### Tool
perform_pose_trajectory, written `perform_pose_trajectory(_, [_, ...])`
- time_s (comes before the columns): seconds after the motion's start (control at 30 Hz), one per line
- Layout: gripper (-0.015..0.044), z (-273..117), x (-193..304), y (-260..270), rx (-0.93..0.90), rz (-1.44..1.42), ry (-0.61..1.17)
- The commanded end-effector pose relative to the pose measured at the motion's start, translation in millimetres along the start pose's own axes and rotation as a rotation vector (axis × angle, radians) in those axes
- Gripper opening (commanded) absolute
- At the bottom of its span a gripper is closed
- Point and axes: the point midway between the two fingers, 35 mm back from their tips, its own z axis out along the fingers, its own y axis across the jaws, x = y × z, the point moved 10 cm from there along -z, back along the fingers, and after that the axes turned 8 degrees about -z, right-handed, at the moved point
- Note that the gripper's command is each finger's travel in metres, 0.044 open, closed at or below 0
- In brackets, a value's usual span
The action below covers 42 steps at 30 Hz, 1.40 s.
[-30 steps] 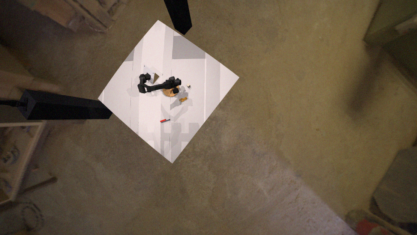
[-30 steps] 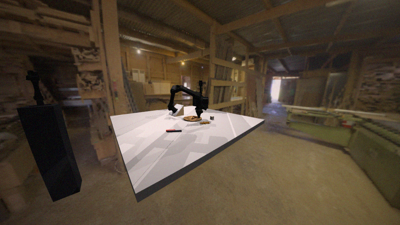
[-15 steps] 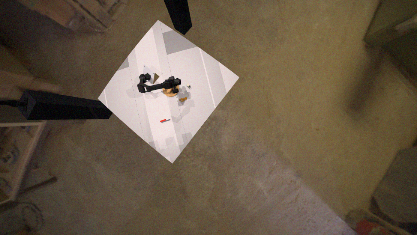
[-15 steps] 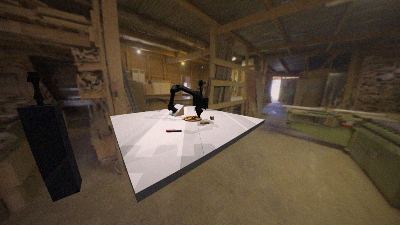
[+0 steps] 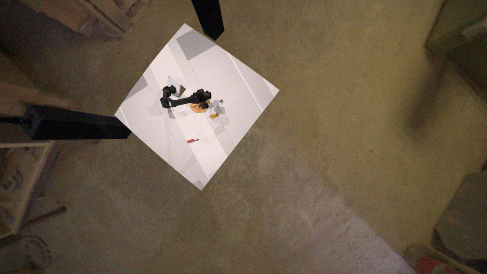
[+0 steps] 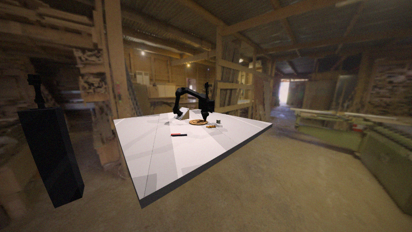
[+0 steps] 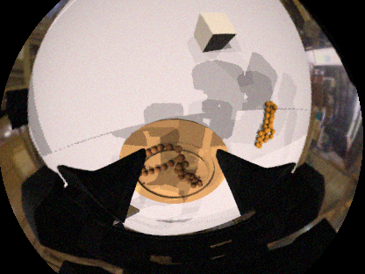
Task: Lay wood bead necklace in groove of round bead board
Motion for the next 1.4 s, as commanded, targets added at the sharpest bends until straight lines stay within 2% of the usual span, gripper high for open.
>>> perform_pose_trajectory(0.0, [0.0414,-1,1,0,-0.002,0.019,-0.001])
perform_pose_trajectory(0.07, [0.0361,-2,5,-2,-0.002,0.155,-0.001])
perform_pose_trajectory(0.37, [0.0125,-14,37,-15,-0.002,1.083,0.001])
perform_pose_trajectory(0.73, [0.0120,-25,76,-26,0.002,2.217,0.004])
perform_pose_trajectory(0.8, [0.0120,-27,81,-27,0.003,2.353,0.004])
perform_pose_trajectory(1.37, [0.0120,-23,82,-27,0.003,2.370,0.004])
